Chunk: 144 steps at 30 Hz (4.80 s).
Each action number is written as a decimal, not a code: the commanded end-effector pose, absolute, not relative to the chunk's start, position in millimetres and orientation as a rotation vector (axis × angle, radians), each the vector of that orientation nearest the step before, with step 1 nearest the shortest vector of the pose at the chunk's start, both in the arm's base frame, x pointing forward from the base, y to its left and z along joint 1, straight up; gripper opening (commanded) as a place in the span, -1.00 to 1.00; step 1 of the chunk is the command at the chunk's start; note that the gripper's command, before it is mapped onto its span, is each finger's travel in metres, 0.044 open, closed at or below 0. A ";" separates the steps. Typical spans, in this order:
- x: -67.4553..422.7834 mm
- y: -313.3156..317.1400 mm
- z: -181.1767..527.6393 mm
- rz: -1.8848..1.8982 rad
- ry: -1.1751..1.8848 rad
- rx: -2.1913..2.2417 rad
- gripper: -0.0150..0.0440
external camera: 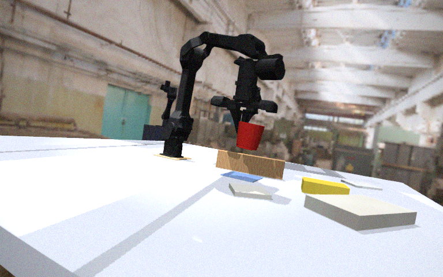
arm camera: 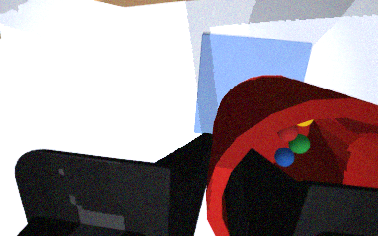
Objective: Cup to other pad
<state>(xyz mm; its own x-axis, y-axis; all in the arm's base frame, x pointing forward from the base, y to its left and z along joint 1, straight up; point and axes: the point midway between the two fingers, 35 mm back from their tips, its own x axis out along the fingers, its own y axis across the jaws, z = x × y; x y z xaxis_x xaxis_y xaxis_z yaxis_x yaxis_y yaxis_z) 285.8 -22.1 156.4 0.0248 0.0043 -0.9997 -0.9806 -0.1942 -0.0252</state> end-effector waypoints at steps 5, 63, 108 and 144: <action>285.8 -22.2 156.1 1.333 1.090 -1.362 -0.49; 255.3 70.2 157.3 1.335 1.090 -1.356 -0.49; 222.7 146.4 160.8 1.340 1.086 -1.350 -0.49; 224.0 149.1 123.1 1.340 1.086 -1.350 -0.49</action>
<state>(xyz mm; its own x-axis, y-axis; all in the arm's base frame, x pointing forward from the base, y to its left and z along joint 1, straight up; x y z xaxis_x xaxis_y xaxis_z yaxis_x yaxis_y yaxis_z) 224.1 149.6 128.1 0.0214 0.0206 -0.9996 -0.9801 -0.1971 -0.0251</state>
